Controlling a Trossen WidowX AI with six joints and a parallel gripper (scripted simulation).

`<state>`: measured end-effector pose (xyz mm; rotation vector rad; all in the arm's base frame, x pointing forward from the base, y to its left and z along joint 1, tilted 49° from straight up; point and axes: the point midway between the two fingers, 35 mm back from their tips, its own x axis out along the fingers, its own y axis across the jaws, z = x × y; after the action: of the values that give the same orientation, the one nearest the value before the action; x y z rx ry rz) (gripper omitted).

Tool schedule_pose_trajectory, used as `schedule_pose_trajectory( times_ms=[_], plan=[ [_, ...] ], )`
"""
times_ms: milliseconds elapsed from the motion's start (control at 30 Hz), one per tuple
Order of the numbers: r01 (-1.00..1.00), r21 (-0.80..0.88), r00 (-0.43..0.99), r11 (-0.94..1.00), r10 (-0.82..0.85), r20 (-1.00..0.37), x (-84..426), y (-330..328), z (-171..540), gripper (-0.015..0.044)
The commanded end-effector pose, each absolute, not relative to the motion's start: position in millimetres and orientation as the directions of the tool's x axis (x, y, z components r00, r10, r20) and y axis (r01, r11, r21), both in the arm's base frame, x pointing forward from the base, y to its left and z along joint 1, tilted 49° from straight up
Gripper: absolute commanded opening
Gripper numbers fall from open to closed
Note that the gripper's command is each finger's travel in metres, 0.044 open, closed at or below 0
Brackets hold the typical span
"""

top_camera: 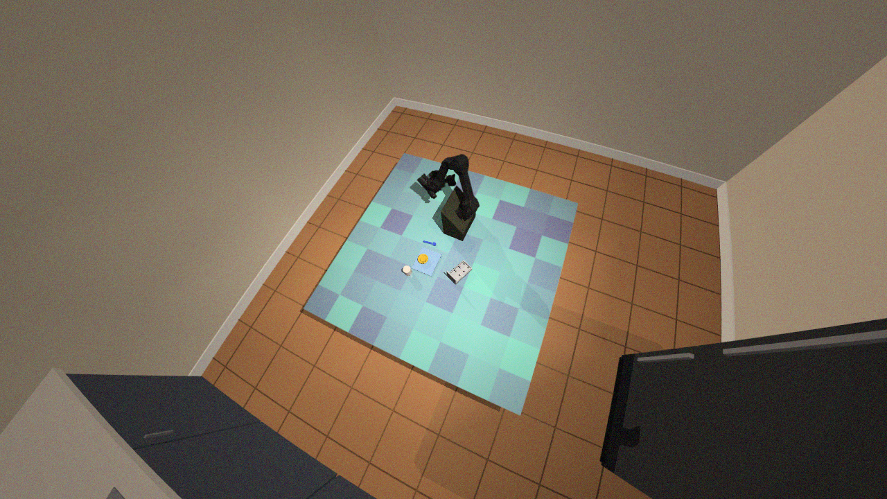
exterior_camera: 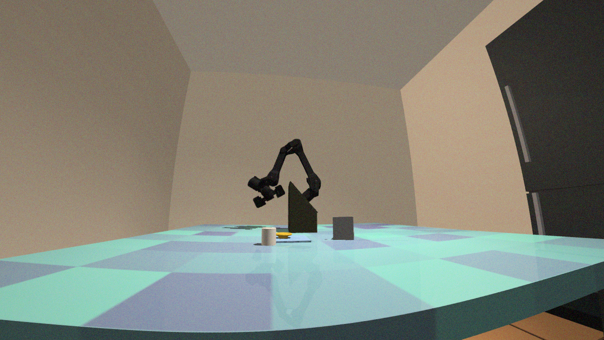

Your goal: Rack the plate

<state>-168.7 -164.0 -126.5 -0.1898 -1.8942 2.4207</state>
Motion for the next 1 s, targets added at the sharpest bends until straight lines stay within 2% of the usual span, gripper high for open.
schedule_pose_trajectory(
  times_ms=[0,467,967],
  plan=[
    [0.032,-0.97,-0.99,-0.239,0.123,-0.063,-168.3,-164.7,-127.0,0.04],
    [0.37,-0.929,-0.928,0.023,0.055,-0.368,-122.2,-213.0,-167.1,0.04],
    [0.615,-0.687,-0.758,0.386,0.05,-0.65,-40.0,-246.2,-193.3,0.04]
  ],
)
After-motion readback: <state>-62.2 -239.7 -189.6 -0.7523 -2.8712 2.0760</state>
